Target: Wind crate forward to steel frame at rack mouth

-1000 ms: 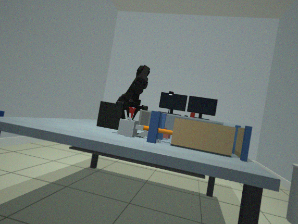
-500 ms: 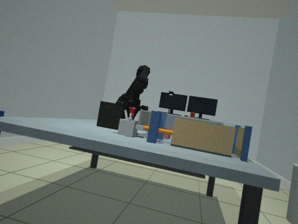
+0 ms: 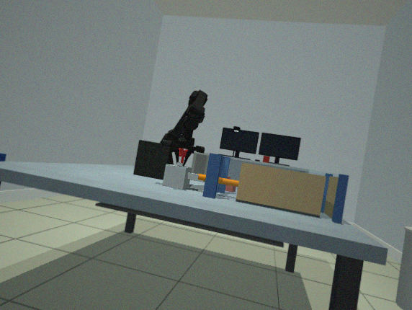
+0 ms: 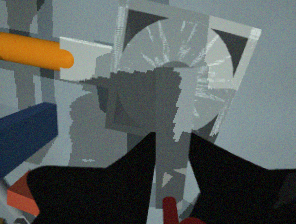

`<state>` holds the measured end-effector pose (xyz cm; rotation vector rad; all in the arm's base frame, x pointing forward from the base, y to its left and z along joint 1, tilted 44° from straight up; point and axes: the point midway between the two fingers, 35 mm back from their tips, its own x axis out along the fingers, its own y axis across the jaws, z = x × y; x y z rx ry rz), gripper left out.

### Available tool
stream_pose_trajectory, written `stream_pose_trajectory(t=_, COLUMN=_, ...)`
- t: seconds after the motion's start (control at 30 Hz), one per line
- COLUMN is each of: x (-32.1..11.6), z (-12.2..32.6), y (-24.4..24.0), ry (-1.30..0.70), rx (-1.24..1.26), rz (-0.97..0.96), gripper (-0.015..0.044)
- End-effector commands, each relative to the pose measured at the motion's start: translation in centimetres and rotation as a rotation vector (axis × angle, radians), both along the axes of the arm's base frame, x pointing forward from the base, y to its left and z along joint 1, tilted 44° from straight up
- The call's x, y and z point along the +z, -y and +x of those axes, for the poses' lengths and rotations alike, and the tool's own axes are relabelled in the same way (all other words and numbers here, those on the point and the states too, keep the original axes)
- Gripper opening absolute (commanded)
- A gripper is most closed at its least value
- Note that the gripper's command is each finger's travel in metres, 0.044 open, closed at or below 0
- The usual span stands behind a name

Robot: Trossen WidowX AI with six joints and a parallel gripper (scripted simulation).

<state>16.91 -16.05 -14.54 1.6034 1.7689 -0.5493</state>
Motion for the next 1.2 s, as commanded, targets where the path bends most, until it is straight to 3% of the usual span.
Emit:
stream_pose_trajectory(t=0.0, x=-0.4, z=-0.3, y=-0.2, ry=0.024, rx=0.048, rz=-0.002, gripper=0.0)
stream_pose_trajectory(t=0.07, x=-0.4, z=-0.3, y=-0.2, ry=0.028, rx=0.053, rz=-0.003, gripper=0.0)
stream_pose_trajectory(t=0.63, x=0.0, z=-0.1, y=0.0, ry=0.019, rx=0.02, rz=-0.001, gripper=0.044)
stream_pose_trajectory(t=0.8, x=0.9, z=0.1, y=1.3, ry=0.02, rx=0.018, rz=-0.005, gripper=0.044)
stream_pose_trajectory(t=1.03, x=8.6, z=-0.2, y=8.3, ry=0.028, rx=0.005, rz=-0.026, gripper=0.044)
stream_pose_trajectory(t=1.17, x=9.6, z=-0.4, y=8.9, ry=0.029, rx=0.003, rz=-0.028, gripper=0.044)
